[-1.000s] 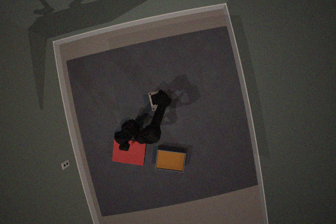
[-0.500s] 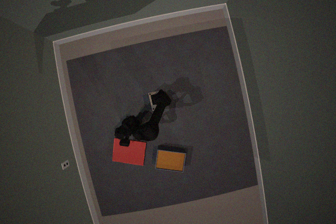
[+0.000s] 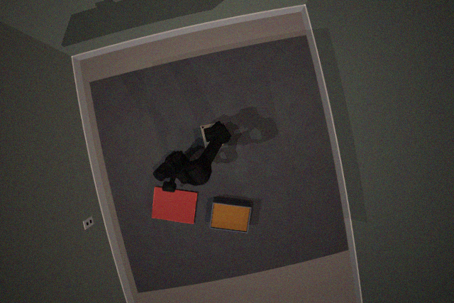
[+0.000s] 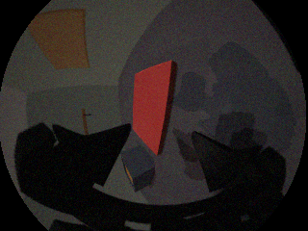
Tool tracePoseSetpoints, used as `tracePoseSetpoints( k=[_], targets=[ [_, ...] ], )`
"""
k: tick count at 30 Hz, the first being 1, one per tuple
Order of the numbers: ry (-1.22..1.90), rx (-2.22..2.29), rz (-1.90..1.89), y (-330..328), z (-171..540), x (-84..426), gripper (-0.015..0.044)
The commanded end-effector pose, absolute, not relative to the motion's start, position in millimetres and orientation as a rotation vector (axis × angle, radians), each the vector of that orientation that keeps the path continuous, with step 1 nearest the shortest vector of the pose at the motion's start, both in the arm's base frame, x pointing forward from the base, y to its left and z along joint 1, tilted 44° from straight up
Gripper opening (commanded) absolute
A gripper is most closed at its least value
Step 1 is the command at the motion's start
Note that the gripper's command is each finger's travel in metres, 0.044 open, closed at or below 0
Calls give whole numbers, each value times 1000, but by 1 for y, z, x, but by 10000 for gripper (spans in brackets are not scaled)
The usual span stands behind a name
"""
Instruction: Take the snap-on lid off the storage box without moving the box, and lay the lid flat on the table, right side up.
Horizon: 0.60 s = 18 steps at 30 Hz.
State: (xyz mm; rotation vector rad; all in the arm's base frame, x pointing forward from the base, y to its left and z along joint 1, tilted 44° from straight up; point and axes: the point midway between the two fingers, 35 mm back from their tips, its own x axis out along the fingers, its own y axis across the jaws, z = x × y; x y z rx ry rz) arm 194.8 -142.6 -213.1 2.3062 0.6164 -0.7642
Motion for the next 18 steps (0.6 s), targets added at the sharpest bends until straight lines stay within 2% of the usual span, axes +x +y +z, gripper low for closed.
tracePoseSetpoints(
  k=[1, 18],
  targets=[
    [615, 2307, -762, -141, -211, 188, 440],
    [615, 2306, -763, -157, -190, 179, 440]
  ],
)
